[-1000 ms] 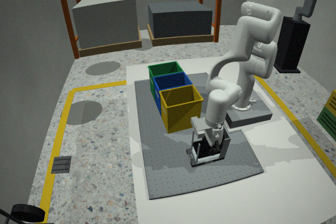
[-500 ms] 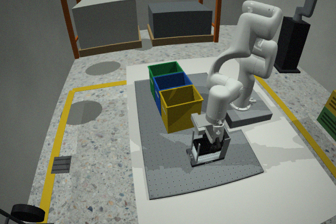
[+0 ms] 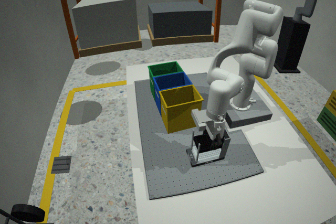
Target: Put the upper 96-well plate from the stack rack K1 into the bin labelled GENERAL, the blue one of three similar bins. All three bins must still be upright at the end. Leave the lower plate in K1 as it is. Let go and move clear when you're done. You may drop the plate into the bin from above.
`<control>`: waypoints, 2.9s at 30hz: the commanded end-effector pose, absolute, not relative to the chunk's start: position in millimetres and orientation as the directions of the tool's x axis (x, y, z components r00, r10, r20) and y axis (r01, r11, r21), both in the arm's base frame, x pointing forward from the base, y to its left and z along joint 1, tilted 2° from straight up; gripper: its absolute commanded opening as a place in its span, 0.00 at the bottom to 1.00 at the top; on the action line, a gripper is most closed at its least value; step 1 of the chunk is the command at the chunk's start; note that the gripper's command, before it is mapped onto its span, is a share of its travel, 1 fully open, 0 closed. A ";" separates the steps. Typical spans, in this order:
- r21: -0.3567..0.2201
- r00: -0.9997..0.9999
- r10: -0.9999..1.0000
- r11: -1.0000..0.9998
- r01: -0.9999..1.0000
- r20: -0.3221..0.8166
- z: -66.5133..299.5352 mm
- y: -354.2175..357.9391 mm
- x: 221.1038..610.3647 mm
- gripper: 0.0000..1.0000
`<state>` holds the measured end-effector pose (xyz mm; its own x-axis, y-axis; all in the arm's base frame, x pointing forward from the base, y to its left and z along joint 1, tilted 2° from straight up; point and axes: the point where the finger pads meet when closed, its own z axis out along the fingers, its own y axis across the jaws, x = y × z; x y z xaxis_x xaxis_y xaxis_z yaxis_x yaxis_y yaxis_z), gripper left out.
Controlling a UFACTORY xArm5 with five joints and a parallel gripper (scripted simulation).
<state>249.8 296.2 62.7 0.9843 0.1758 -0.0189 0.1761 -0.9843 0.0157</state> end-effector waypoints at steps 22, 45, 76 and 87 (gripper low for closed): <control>0.013 0.984 0.176 -0.984 0.176 -0.016 103.5 297.6 251.6 0.00; 0.013 0.984 0.176 -0.984 0.176 -0.016 135.2 297.9 252.3 0.00; 0.013 0.984 0.176 -0.984 0.176 -0.016 181.9 298.3 253.4 0.00; 0.013 0.984 0.176 -0.984 0.176 -0.016 198.6 298.5 253.8 0.00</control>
<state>253.0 297.7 191.0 0.9843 0.1758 -0.0188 0.1761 -0.9843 0.0156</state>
